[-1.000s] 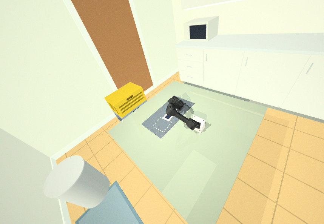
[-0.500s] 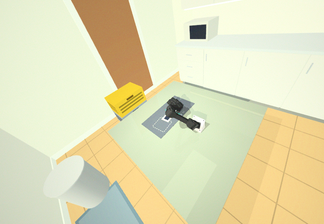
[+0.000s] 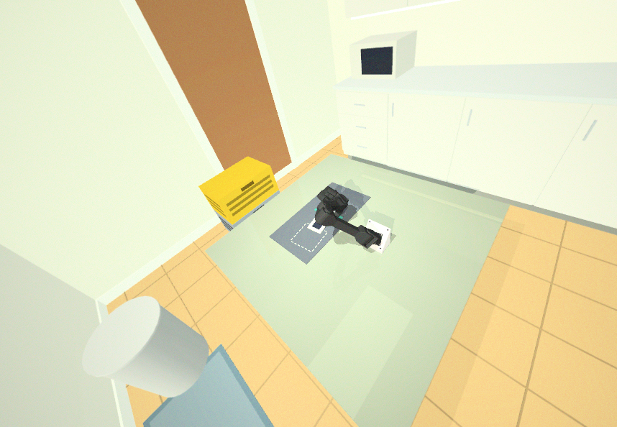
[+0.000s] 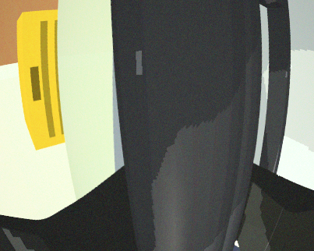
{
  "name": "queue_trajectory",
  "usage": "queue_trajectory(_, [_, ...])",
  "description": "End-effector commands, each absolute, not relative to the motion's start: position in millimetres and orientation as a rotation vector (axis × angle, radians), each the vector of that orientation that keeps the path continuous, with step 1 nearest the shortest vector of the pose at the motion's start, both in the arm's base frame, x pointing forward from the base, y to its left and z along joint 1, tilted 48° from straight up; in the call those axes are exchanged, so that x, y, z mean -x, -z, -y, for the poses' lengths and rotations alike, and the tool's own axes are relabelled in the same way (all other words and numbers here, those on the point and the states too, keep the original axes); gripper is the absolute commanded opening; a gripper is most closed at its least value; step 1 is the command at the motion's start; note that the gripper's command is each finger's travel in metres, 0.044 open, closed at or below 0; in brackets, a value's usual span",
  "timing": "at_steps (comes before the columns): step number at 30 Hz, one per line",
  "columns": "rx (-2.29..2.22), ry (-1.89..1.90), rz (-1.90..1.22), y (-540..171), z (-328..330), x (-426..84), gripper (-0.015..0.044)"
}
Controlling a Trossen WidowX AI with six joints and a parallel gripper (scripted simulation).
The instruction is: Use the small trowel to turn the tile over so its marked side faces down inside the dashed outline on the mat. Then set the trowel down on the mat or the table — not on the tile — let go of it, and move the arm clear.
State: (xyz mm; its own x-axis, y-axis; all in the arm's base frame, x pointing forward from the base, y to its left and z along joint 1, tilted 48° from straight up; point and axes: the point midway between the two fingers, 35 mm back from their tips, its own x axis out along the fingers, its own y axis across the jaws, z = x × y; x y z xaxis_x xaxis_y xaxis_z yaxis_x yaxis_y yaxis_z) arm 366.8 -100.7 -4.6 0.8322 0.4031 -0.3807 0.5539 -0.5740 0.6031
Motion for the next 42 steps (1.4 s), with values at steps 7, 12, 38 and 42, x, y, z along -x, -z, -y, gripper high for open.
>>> queue_trajectory(7, [-2.299, 0.243, -0.696, -8.3, 114.5, -366.2, 0.0000])
queue_trajectory(12, [-2.299, 0.244, -0.696, -17.8, 117.4, -365.1, 0.0000])
queue_trajectory(38, [-2.300, 0.244, -0.697, -67.6, 107.9, -361.2, 0.0000])
queue_trajectory(42, [-2.301, 0.244, -0.697, -74.0, 103.0, -361.0, 0.0000])
